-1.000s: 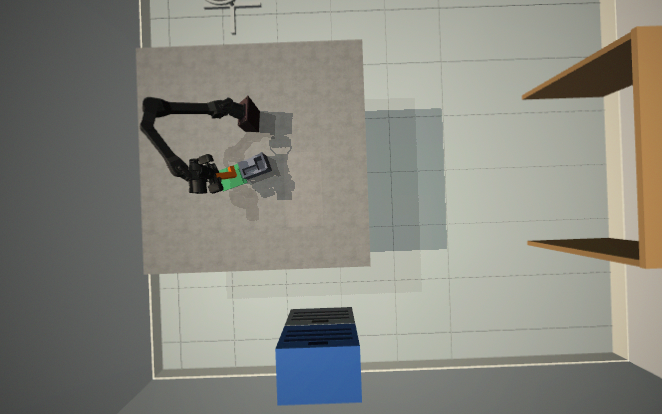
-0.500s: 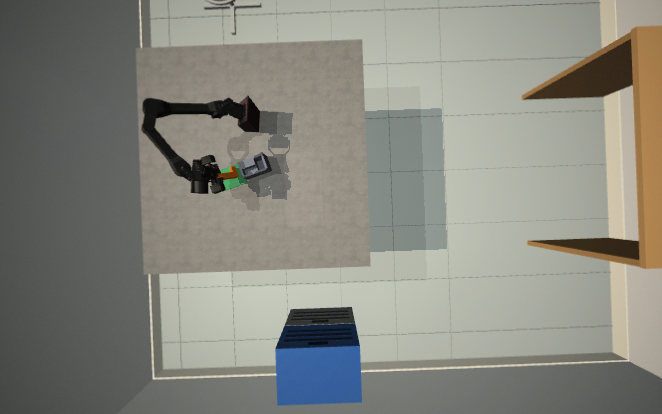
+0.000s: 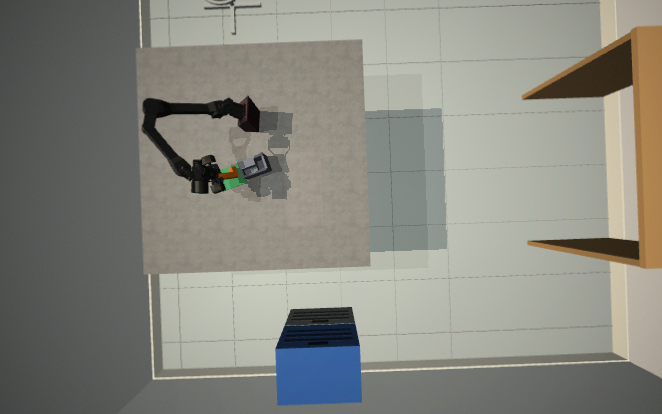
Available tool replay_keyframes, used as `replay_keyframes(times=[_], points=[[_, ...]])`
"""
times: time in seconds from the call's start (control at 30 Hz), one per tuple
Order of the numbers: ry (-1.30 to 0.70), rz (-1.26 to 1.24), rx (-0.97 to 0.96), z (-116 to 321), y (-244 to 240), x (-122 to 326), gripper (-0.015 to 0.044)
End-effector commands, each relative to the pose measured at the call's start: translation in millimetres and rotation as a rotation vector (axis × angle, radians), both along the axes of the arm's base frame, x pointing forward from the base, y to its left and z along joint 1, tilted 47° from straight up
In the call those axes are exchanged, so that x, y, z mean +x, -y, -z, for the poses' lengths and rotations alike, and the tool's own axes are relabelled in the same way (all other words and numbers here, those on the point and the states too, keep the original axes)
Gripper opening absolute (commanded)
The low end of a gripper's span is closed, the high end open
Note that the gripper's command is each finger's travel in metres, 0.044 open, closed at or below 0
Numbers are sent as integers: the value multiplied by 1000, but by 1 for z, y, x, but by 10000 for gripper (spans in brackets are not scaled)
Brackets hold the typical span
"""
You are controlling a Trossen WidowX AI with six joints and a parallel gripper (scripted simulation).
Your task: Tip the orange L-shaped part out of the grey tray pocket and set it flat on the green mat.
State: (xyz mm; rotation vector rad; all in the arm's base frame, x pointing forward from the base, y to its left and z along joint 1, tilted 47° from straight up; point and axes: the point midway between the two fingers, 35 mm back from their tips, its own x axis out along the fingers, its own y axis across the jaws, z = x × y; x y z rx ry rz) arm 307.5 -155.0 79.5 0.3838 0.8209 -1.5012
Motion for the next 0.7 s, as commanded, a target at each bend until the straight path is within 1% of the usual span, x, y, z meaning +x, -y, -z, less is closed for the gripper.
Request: replay_keyframes(times=[0.0,0.13,0.23,0.37,0.67], points=[[0,0,0,0,0,0,210],[0,-1,3,-8,-10,4,315],[-1,-3,6,-30,-33,9,394],[-4,-3,3,-58,-62,11,400],[1,-19,1,-56,-62,14,400]])
